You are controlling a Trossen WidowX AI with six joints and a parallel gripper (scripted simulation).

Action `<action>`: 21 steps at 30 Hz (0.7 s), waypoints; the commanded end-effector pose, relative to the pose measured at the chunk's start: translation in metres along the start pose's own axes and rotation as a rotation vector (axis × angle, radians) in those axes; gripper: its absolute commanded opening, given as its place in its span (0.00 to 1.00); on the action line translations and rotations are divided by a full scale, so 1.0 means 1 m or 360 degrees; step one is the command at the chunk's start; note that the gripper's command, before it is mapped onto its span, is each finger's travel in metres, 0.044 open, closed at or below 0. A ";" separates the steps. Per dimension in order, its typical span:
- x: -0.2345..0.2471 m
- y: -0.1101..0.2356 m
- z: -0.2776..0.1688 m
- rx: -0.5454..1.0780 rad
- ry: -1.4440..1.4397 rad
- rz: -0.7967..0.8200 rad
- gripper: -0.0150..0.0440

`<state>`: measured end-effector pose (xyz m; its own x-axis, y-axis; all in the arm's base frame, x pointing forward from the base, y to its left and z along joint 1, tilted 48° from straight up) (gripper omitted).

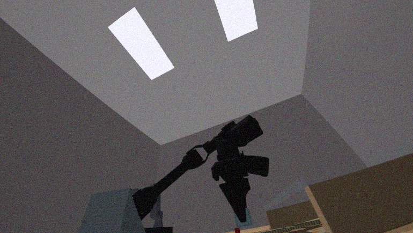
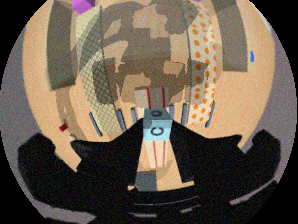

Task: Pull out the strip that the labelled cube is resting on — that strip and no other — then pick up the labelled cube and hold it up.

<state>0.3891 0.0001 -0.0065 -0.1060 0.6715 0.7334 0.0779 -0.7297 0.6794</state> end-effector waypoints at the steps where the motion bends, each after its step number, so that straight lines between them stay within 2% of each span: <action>1: 0.001 0.012 -0.018 0.0004 -0.0003 -0.0003 0.25; 21: 0.008 0.022 -0.076 0.0008 -0.0007 0.0001 0.25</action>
<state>0.3262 -0.0199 0.0118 -0.0980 0.6696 0.7362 0.0817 -0.7318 0.6766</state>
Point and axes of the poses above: the point midway between the two fingers, 35 mm back from their tips, its own y axis back along the fingers, its own x axis across the jaws, z = x × y, the point moved 2 cm from there along y, back along the fingers, and after that the axes turned 1 degree about -y, right-handed, at the moved point
